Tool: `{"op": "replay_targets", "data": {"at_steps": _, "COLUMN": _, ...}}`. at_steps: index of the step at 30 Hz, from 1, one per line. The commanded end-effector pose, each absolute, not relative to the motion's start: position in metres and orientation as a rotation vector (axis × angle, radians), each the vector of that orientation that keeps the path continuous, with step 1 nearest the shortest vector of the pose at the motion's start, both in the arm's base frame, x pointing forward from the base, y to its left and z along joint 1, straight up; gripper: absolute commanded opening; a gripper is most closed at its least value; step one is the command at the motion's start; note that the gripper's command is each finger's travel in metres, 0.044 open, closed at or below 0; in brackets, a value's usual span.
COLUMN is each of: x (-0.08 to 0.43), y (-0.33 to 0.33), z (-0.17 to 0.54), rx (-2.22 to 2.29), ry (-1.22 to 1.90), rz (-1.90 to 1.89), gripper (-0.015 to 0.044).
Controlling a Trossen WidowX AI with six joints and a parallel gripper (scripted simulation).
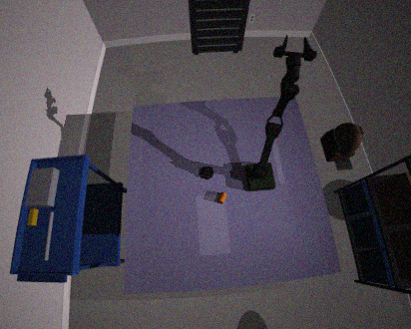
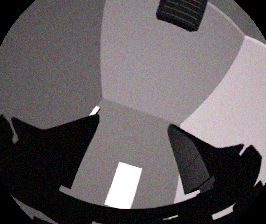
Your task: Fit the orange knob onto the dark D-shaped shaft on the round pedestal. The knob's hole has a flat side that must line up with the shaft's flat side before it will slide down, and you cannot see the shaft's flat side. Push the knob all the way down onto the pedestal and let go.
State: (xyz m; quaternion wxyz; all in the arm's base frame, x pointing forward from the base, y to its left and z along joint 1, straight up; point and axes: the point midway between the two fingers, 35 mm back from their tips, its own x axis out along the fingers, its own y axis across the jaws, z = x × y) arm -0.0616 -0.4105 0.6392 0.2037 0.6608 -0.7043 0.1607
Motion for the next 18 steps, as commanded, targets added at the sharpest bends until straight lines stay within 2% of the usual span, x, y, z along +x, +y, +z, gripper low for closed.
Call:
{"op": "replay_targets", "data": {"at_steps": 1, "x": -0.060, "y": -0.405, "z": 0.644, "rx": 1.838, "ry": -1.952, "rz": 0.474, "gripper": 0.0426}}
{"op": "replay_targets", "data": {"at_steps": 3, "x": -0.054, "y": -0.354, "z": 0.685, "rx": 1.737, "ry": -1.839, "rz": 0.634, "gripper": 0.0440}}
{"op": "replay_targets", "data": {"at_steps": 9, "x": -0.052, "y": -0.292, "z": 0.722, "rx": 1.558, "ry": -1.729, "rz": 0.699, "gripper": 0.0440}}
{"op": "replay_targets", "data": {"at_steps": 18, "x": -0.025, "y": -0.138, "z": 0.770, "rx": 1.181, "ry": -1.449, "rz": 0.807, "gripper": 0.0440}}
